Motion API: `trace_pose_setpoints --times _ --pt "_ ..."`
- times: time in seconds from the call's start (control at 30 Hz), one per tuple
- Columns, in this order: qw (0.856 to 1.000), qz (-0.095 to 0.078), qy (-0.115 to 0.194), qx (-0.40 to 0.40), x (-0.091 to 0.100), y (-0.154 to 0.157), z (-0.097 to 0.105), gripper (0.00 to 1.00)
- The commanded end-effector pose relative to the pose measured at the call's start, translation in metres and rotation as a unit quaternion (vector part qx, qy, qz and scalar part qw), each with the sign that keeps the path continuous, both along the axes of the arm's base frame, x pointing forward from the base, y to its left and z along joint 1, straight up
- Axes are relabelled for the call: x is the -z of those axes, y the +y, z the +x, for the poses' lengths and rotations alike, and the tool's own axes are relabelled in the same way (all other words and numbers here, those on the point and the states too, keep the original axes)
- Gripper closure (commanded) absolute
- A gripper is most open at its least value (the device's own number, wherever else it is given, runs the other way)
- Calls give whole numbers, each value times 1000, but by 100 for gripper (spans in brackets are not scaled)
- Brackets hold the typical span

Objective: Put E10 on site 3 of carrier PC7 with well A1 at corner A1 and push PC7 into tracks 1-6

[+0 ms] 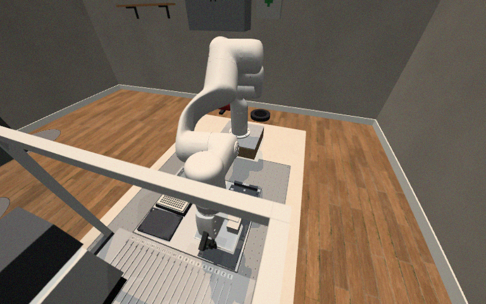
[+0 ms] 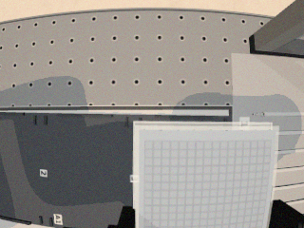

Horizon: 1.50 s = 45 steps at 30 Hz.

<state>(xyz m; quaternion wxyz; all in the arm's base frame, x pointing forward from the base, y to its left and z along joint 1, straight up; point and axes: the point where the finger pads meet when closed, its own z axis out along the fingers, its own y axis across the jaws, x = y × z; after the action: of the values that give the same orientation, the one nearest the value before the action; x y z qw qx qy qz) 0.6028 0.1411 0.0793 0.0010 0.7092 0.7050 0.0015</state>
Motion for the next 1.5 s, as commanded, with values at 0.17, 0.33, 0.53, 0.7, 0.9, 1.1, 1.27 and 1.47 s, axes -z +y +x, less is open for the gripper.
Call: trace_pose_setpoints --times 0.17,0.33,0.53,0.7,0.9,1.1,1.27,1.47 --pt "1000 1 -2 1 -2 1 2 100" --pt "1000 1 -2 1 -2 1 2 100" --pt "1000 1 -2 1 -2 1 2 100" --pt "1000 1 -2 1 4 1 2 100" --pt "1000 1 -2 1 14 1 2 100" --pt "1000 1 -2 1 23 1 2 100" --pt "1000 1 -2 1 29 1 2 100" --pt "1000 1 -2 1 39 1 2 100"
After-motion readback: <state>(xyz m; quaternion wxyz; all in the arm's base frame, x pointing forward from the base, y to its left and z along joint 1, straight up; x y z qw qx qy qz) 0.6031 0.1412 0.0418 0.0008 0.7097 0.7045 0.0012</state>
